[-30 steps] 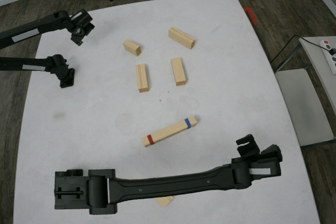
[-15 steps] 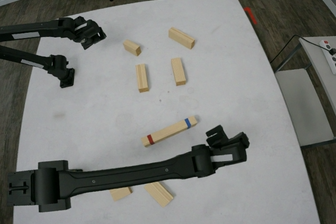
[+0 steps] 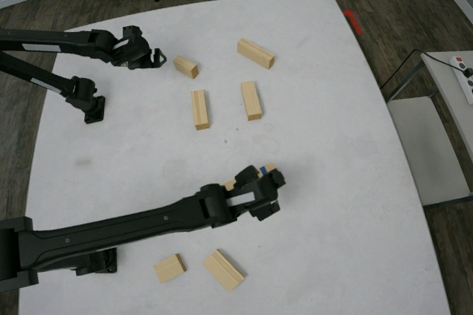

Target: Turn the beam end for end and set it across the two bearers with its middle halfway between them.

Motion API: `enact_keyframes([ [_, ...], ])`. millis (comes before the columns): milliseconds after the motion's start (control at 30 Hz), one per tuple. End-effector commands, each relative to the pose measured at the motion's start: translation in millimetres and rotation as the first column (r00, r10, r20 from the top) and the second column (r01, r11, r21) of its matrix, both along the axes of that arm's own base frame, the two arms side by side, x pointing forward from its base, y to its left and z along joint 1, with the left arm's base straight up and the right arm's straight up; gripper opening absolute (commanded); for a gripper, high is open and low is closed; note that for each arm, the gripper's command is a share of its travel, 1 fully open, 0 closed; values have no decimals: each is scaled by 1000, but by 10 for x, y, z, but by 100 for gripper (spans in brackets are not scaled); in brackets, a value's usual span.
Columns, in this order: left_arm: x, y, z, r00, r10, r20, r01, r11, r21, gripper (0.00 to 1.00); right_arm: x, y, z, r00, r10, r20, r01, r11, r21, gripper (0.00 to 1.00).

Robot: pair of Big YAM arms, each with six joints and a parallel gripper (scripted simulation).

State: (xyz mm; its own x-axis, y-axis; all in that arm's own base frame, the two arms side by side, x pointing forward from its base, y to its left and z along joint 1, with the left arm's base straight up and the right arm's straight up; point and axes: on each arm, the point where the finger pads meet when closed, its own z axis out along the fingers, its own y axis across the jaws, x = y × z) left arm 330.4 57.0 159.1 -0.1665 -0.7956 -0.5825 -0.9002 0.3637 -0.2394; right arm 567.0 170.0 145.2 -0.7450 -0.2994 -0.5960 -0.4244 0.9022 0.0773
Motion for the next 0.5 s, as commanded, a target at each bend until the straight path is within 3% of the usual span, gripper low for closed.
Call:
enact_keyframes([
  [0, 471, -166, 251, 982, -189, 17, 188, 981, 42, 100, -344, 250, 294, 998, -13, 68, 13, 1000, 4, 100],
  [167, 704, -360, 284, 943, -331, -6, 331, 941, 72, 100, -691, 345, 193, 999, -11, 45, 12, 999, -35, 100],
  [367, 979, -573, 321, 873, -486, -39, 487, 867, 102, 100, -842, 390, 161, 999, 0, 46, 3, 998, -61, 100],
  [433, 1068, -627, 333, 847, -530, -51, 532, 840, 110, 100, -781, 422, 180, 999, -10, 33, 12, 998, -58, 77],
  [467, 1068, -627, 333, 847, -530, -51, 532, 840, 110, 100, -781, 422, 180, 999, -10, 33, 12, 998, -58, 77],
])
